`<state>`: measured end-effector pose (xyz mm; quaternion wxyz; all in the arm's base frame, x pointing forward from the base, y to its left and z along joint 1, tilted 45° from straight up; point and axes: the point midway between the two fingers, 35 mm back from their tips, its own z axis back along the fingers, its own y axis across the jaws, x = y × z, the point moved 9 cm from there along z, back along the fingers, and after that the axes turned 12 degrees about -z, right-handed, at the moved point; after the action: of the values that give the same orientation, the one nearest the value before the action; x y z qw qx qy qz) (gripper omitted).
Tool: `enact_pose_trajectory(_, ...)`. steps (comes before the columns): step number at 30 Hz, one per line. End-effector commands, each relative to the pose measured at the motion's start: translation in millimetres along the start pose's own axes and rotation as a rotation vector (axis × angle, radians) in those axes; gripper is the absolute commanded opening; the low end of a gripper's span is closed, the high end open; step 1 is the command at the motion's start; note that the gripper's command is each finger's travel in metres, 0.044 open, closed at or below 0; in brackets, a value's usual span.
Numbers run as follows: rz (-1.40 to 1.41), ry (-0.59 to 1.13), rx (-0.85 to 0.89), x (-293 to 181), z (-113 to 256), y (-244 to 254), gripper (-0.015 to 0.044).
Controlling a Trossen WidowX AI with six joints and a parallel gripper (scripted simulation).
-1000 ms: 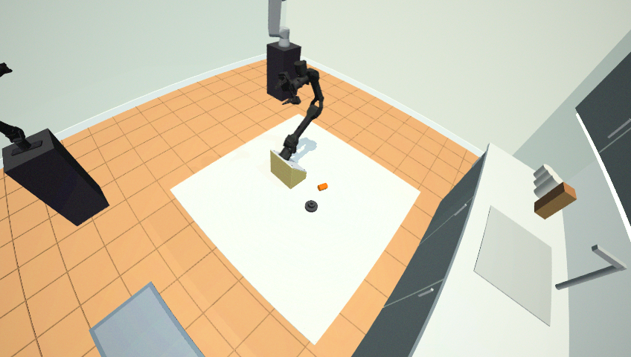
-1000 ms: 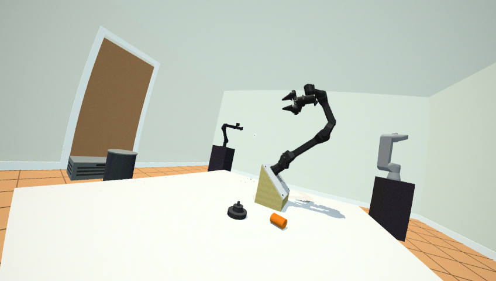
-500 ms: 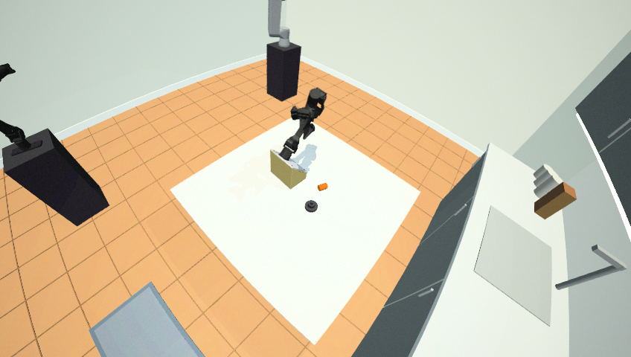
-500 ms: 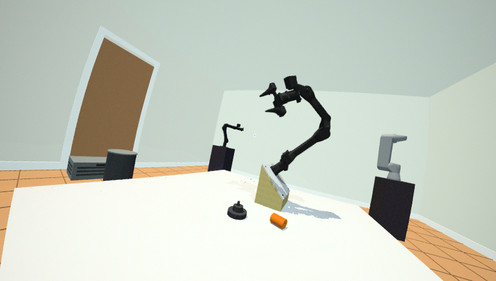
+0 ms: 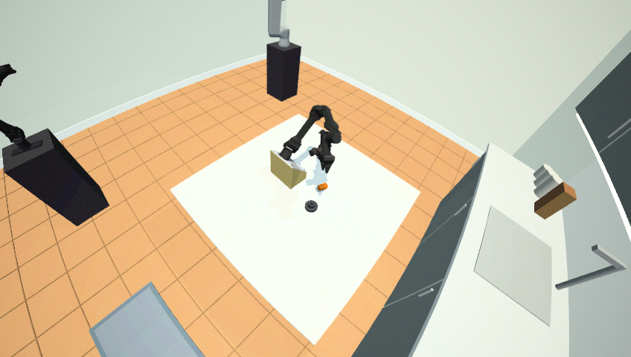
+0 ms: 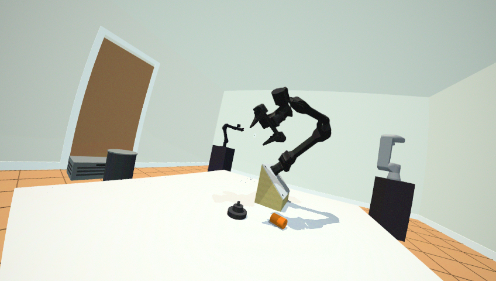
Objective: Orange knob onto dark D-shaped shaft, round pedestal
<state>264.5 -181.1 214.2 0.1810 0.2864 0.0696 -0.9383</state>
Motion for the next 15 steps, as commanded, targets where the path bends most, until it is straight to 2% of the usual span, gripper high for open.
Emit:
enact_pose_trajectory(1,0.086,0.019,-0.165,-15,-49,-39,0.044)
enact_pose_trajectory(8,0.223,0.024,-0.413,-23,-108,-115,0.044)
enact_pose_trajectory(15,0.346,-0.007,-0.659,-8,-147,-197,0.044)
